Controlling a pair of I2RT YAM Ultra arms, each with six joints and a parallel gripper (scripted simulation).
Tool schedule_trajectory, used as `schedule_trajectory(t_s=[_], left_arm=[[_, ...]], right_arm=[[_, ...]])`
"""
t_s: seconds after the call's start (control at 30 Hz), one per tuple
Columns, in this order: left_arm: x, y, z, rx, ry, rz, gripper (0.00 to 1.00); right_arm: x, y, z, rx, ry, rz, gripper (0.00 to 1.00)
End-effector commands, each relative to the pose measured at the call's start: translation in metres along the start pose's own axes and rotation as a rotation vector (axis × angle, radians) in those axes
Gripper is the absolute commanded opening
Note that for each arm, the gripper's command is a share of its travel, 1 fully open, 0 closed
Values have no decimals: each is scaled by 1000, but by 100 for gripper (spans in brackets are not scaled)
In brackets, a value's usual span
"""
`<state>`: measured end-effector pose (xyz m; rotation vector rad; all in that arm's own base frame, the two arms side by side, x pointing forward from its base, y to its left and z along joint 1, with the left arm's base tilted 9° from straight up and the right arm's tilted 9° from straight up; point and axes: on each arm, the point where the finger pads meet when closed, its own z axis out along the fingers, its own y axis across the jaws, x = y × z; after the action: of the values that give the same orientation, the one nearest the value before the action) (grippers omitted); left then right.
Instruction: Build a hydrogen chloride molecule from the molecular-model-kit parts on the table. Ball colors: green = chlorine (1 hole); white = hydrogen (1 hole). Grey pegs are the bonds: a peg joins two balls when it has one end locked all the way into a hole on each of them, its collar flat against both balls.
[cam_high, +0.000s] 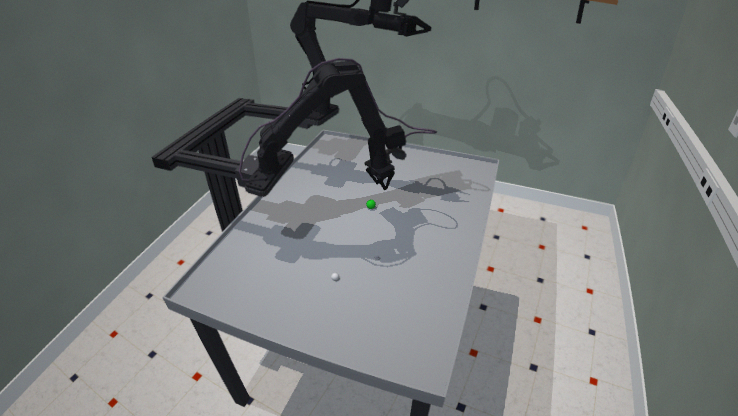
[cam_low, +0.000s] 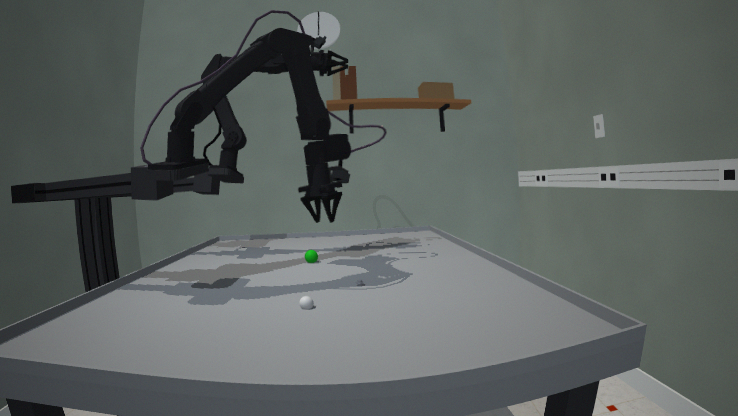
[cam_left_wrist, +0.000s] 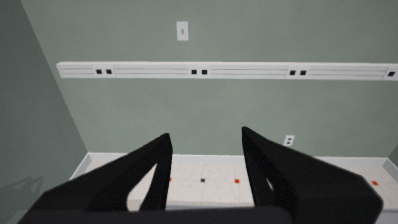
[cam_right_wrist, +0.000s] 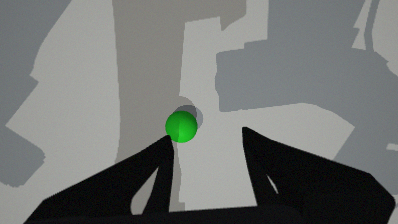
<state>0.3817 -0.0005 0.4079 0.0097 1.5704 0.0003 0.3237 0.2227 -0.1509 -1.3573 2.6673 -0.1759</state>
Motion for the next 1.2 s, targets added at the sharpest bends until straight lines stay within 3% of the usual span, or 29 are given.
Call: schedule_trajectory(t_s=[0.0,0.3,0.53,0.9,1.17], left_arm=[[20,-9,8,20,68,15,50],[36,-25,35,46,134,42,50],[83,-47,58,91,260,75,50],[137,-74,79,141,397,118,50],[194,-102,89,194,533,176,50]], right_arm=[[-10,-12,-19,3,-72,61,49],[-31,-47,-56,34,-186,153,49],[-54,-87,-101,79,-320,242,49],[-51,-121,-145,114,-424,336,49],[-61,-168,-208,179,-585,429,49]])
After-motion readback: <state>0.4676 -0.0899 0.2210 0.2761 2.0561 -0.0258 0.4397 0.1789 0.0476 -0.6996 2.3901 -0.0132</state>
